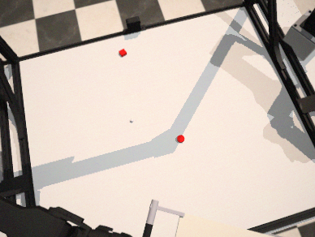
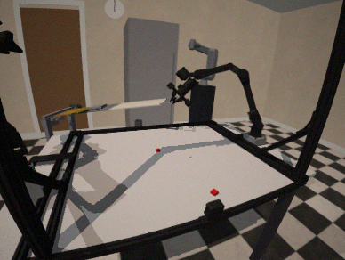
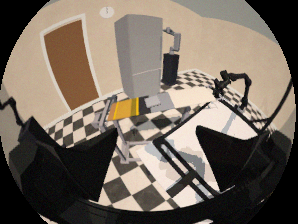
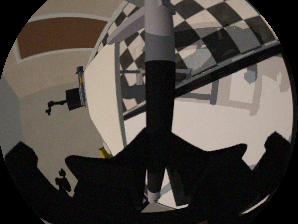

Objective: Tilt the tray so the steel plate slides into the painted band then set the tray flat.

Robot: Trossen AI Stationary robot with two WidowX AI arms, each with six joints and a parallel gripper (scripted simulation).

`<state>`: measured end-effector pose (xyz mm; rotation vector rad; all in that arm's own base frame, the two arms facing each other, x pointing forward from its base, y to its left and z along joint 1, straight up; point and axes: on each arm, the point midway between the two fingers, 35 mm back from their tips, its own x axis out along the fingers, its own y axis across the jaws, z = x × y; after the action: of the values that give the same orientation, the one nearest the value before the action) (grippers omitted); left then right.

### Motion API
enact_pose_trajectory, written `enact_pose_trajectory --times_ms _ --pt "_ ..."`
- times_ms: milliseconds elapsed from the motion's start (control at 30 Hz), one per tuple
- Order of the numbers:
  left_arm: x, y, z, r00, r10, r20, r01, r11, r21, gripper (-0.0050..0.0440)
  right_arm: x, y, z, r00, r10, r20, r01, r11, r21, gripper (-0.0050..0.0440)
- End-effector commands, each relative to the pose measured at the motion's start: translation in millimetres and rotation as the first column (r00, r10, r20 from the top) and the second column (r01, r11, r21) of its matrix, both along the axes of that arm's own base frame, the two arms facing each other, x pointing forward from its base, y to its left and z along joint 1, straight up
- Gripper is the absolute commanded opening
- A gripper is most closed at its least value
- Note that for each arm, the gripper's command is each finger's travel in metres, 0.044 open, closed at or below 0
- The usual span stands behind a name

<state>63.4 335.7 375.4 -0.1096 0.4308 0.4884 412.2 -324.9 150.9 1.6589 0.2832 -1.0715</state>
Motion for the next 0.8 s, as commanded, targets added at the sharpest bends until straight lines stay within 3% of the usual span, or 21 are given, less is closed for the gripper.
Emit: enact_pose_trajectory --times_ms 0,767 --pt "0.3 -0.2 0.3 1.000 -0.002 0.002 0.002 1.000 0.001 0.0440 4.5 -3.6 29.8 0.998 -0.004 0.059 0.006 0.999 -0.039 0.0000" --pt "0.3 -0.2 0.3 1.000 -0.002 0.002 0.002 1.000 0.001 0.0440 5.6 -4.3 36.0 0.998 -0.003 0.068 0.006 0.999 -0.044 0.0000"
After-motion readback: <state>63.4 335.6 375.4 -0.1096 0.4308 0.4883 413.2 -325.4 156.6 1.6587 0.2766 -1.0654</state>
